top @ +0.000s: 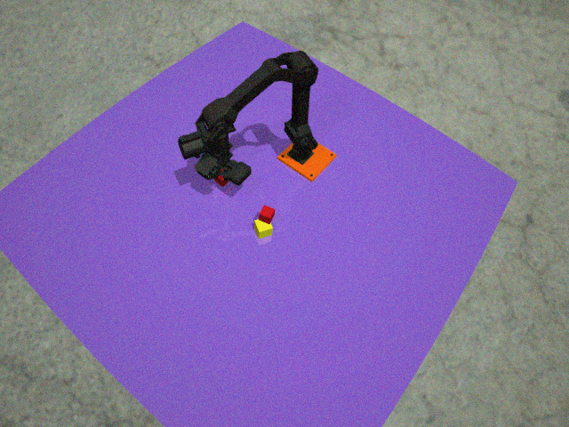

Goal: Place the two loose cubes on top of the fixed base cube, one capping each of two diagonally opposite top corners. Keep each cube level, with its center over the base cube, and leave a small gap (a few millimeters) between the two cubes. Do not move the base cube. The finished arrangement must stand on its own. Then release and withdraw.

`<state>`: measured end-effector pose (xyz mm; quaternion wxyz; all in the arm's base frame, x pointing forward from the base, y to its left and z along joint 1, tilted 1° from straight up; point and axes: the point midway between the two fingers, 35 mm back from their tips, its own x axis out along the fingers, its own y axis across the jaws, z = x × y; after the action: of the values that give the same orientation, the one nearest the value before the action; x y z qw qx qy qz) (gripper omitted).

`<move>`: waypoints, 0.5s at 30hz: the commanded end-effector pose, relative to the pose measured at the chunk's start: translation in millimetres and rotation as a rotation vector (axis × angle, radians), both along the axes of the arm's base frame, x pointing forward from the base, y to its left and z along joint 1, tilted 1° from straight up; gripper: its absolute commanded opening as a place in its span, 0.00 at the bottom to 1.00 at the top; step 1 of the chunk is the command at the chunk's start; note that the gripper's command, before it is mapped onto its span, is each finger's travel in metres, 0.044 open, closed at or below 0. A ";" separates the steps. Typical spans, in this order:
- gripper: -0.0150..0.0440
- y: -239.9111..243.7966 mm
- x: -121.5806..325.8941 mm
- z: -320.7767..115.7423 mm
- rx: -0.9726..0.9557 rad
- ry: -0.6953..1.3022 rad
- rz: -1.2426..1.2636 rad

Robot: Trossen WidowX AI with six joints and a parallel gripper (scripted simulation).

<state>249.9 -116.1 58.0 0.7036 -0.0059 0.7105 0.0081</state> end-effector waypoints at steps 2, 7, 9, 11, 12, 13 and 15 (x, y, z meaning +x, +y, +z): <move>0.43 -2.4 4.2 21.2 -0.011 -0.015 0.003; 0.43 -2.5 4.6 37.0 -0.011 -0.015 0.003; 0.43 -2.4 4.6 43.3 -0.011 -0.015 0.003; 0.43 -2.3 4.3 49.7 -0.011 -0.015 0.003; 0.43 -2.2 4.2 52.9 -0.011 -0.015 0.003; 0.43 -2.1 3.9 56.1 -0.011 -0.015 0.003; 0.43 -1.8 3.4 62.5 -0.011 -0.015 0.003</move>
<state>252.4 -117.0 104.7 0.7040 -0.0064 0.7102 0.0083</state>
